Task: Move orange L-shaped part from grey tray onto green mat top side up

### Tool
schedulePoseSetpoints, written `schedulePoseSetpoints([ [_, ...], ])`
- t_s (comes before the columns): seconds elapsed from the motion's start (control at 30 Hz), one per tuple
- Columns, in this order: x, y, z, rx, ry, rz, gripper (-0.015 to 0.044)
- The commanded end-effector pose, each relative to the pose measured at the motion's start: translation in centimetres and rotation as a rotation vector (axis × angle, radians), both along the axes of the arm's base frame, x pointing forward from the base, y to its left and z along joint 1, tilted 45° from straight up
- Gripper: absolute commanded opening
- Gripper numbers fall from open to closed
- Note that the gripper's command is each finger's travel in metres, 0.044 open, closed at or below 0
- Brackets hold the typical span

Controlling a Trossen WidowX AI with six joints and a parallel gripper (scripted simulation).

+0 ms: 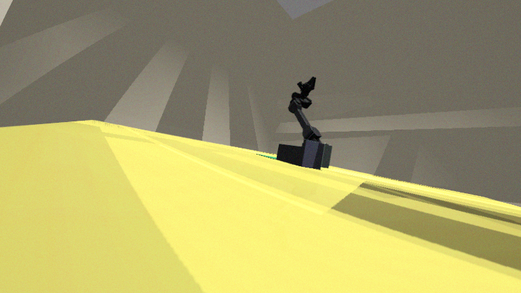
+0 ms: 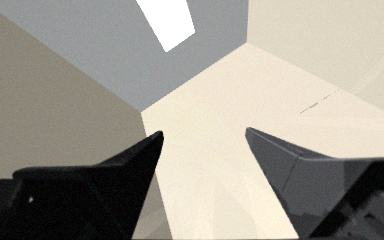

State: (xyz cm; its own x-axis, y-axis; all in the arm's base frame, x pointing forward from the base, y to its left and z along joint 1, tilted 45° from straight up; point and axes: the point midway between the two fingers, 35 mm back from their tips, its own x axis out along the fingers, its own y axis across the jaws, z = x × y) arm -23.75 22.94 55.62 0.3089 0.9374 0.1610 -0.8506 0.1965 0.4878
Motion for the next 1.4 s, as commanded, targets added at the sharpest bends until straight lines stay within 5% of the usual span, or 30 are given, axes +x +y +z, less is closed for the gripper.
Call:
schedulePoseSetpoints([
  [0.0, 0.0, 0.2, 0.0, 0.005, -0.008, -0.009, 0.0374],
  [0.27, 0.4, 4.2, 1.0, 0.180, -0.136, -0.106, 0.0180],
  [0.73, 5.2, 20.6, -7.3, 0.009, -0.453, -0.234, 0.0180],
  [1.37, 26.1, 30.5, -24.6, -0.550, -0.535, -0.332, 0.0180],
])
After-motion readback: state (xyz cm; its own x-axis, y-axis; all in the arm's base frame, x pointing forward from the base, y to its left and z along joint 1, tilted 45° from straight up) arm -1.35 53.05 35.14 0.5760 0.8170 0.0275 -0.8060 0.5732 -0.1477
